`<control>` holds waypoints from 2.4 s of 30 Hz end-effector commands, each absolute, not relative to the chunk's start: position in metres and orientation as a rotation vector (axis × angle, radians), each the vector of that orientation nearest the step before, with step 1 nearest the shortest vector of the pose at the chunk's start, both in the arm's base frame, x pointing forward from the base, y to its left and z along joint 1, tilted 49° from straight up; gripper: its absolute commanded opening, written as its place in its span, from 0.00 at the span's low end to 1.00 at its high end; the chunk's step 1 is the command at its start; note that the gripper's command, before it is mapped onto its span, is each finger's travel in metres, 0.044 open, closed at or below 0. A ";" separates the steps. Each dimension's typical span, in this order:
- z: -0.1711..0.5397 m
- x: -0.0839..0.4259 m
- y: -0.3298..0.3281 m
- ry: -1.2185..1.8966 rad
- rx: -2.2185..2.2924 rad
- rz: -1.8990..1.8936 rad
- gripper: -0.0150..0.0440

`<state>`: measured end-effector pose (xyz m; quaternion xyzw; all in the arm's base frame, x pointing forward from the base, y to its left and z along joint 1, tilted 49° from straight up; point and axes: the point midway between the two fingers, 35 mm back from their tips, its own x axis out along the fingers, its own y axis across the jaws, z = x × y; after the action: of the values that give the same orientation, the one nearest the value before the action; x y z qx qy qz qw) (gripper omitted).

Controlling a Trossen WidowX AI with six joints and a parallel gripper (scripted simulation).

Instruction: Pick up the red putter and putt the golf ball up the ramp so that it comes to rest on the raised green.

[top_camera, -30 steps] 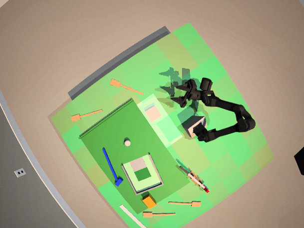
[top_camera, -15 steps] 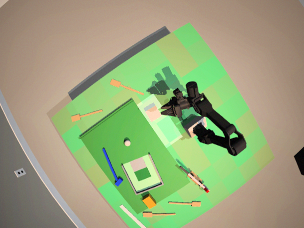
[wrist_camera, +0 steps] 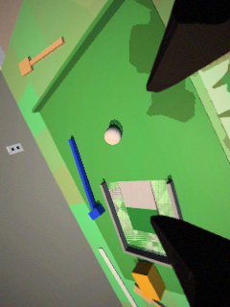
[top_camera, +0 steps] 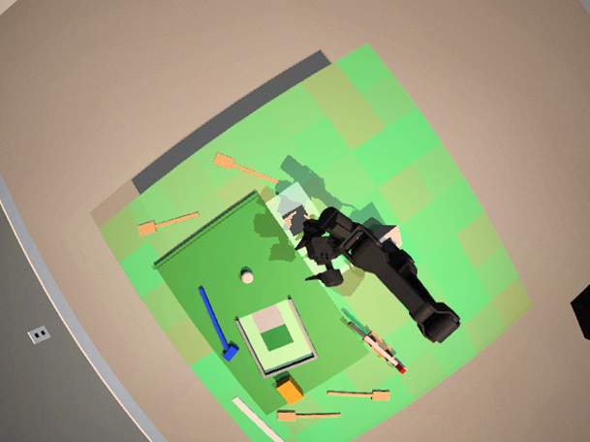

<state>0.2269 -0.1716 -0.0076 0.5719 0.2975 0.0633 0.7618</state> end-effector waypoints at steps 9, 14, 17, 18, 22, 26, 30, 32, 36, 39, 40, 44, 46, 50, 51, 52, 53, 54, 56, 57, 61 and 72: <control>0.063 0.284 -0.043 0.705 0.390 0.834 1.00; 0.086 0.283 0.005 0.633 0.124 1.074 1.00; 0.101 0.278 0.034 0.568 -0.026 1.215 1.00; 0.106 0.275 0.044 0.542 -0.076 1.262 1.00; 0.125 0.261 0.081 0.420 -0.270 1.449 1.00; 0.146 0.238 0.115 0.273 -0.444 1.623 1.00; 0.155 0.225 0.128 0.198 -0.517 1.697 1.00; 0.155 0.225 0.128 0.198 -0.517 1.697 1.00; 0.156 0.224 0.129 0.198 -0.516 1.697 1.00; 0.156 0.224 0.130 0.198 -0.517 1.697 1.00; 0.154 0.224 0.131 0.199 -0.517 1.697 1.00; 0.146 0.223 0.141 0.198 -0.517 1.696 1.00; 0.142 0.222 0.146 0.197 -0.516 1.697 1.00; 0.141 0.222 0.148 0.197 -0.516 1.697 1.00; 0.140 0.222 0.149 0.197 -0.516 1.697 1.00; 0.139 0.222 0.150 0.197 -0.517 1.697 1.00; 0.137 0.222 0.152 0.197 -0.517 1.697 1.00; 0.134 0.222 0.155 0.197 -0.517 1.697 1.00; 0.130 0.221 0.160 0.197 -0.516 1.697 1.00; 0.128 0.221 0.163 0.196 -0.516 1.697 1.00; 0.126 0.221 0.165 0.196 -0.515 1.697 1.00; 0.117 0.220 0.176 0.196 -0.516 1.697 1.00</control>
<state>0.2220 0.1719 0.1214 -0.2287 0.0826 0.7396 0.6276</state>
